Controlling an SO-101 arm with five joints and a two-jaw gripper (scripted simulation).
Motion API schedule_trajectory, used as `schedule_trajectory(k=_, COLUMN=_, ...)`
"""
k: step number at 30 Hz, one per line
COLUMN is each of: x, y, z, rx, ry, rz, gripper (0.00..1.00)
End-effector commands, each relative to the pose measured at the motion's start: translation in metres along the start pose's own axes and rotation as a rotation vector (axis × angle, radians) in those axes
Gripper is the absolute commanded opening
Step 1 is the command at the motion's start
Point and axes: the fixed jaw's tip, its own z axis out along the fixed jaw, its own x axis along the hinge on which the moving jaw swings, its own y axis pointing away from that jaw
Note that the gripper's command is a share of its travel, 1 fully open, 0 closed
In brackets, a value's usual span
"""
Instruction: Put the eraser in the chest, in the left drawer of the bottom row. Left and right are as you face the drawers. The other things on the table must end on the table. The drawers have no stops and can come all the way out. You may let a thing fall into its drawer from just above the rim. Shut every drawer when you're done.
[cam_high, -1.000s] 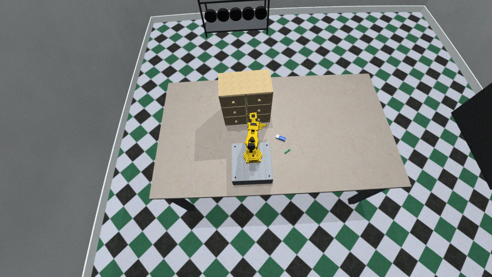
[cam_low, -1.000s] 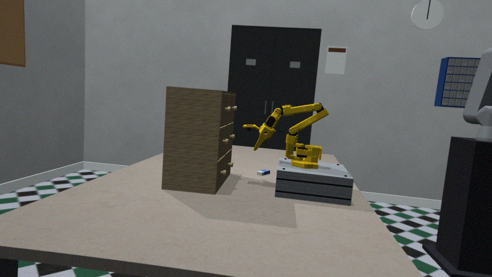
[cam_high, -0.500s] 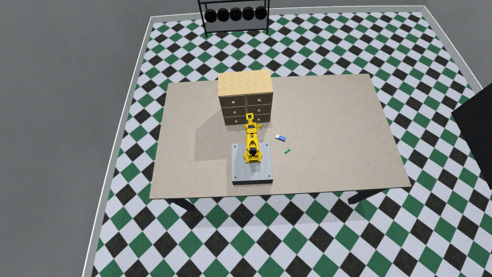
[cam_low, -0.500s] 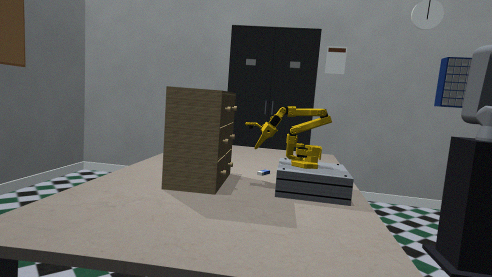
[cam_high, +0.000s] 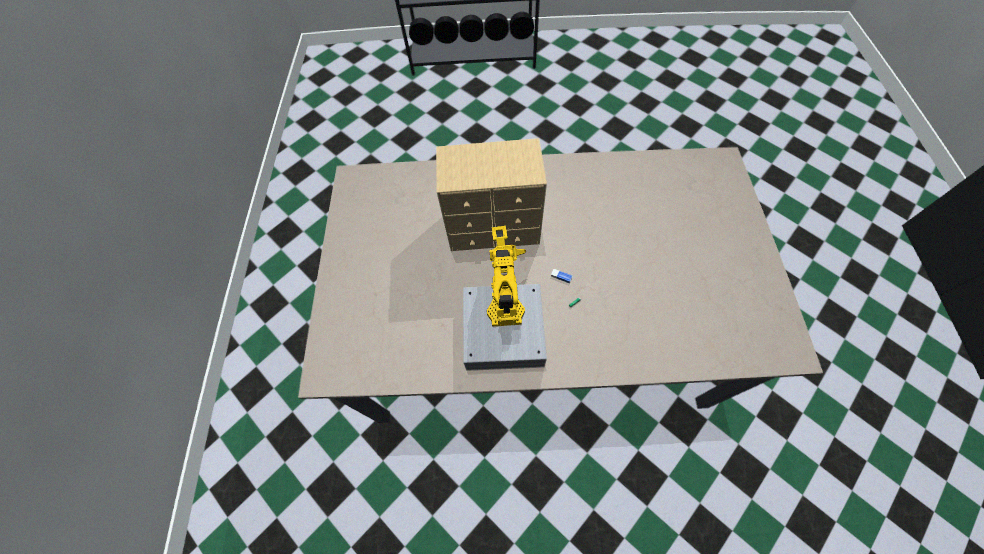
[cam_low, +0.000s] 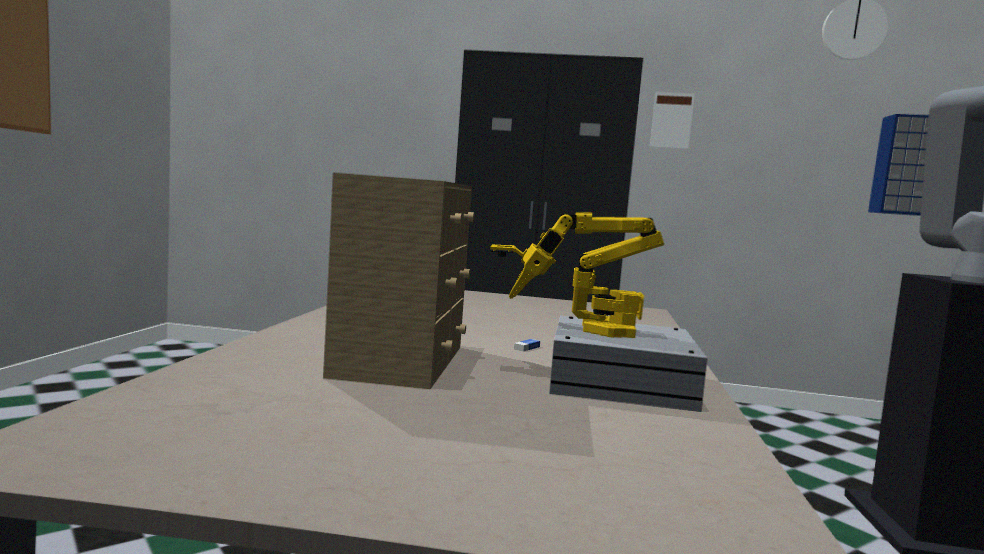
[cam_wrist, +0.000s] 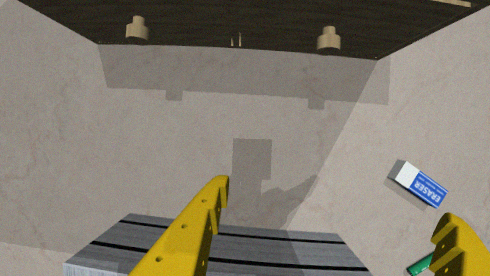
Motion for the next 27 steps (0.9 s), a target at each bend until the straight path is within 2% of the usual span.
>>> schedule_trajectory(k=1, x=0.0062, y=0.0017, z=0.0019, rx=-0.006, ry=0.025, rz=0.001, gripper=0.5)
schedule_trajectory(k=17, x=0.0062, y=0.0016, z=0.0019, rx=-0.006, ry=0.025, rz=0.001, gripper=0.5)
schedule_trajectory(k=27, x=0.0081, y=0.0026, z=0.0018, rx=-0.013, ry=0.024, rz=-0.25, gripper=0.5)
